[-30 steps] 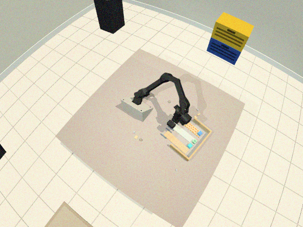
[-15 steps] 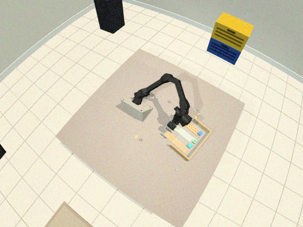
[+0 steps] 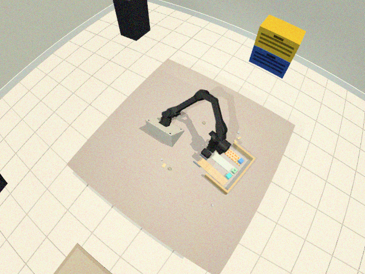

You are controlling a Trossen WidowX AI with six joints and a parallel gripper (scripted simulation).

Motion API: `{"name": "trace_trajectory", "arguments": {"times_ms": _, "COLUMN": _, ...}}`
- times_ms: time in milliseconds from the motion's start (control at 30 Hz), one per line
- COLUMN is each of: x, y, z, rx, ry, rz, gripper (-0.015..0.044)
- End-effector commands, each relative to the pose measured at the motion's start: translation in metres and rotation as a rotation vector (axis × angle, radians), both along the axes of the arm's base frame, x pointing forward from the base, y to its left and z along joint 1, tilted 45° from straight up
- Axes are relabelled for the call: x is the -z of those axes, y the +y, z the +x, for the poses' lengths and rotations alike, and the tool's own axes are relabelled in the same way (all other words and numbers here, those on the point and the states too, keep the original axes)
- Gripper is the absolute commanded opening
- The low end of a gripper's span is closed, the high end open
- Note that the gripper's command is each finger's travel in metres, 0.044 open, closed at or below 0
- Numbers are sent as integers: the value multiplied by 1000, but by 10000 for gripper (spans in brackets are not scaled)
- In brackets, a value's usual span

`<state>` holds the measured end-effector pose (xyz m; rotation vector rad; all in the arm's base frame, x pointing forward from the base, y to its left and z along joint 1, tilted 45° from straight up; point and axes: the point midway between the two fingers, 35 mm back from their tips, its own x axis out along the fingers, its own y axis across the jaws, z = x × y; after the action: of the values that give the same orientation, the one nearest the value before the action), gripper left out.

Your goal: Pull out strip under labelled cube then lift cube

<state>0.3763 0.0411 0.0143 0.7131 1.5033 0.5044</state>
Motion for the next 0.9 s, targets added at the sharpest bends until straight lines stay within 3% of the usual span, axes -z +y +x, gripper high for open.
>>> {"name": "trace_trajectory", "arguments": {"times_ms": 0, "x": 5, "y": 5, "z": -1, "rx": 5, "ry": 9, "rz": 5, "gripper": 0}}
{"name": "trace_trajectory", "arguments": {"times_ms": 867, "x": 19, "y": 17, "z": -1, "rx": 5, "ry": 9, "rz": 8, "gripper": 0}}
